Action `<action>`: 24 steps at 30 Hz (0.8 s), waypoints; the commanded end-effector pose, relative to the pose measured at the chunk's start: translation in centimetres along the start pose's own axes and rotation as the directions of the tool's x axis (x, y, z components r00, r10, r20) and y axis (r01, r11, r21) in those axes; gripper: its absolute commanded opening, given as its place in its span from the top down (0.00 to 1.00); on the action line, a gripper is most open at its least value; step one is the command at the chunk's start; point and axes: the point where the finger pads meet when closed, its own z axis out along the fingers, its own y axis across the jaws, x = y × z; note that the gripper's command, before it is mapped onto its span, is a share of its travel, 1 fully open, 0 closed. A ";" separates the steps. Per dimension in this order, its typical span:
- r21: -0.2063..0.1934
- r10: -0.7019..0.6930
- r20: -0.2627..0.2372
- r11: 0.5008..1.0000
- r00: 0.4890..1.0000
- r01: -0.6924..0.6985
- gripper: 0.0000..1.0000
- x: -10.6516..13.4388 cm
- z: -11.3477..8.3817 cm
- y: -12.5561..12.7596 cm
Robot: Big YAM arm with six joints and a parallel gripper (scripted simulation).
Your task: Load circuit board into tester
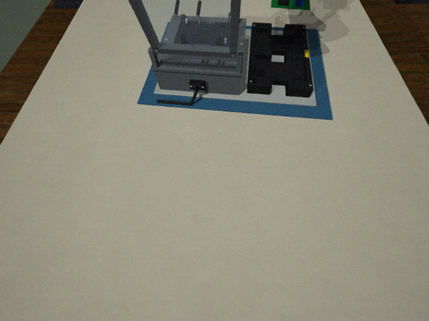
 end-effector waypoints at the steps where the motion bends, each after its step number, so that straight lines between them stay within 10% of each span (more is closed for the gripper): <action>1: -0.046 0.138 0.068 0.990 0.988 -0.136 0.28 -2.8 -2.8 1.2; 24: -0.072 0.620 0.036 0.784 0.784 -0.617 0.28 -2.8 -2.8 1.2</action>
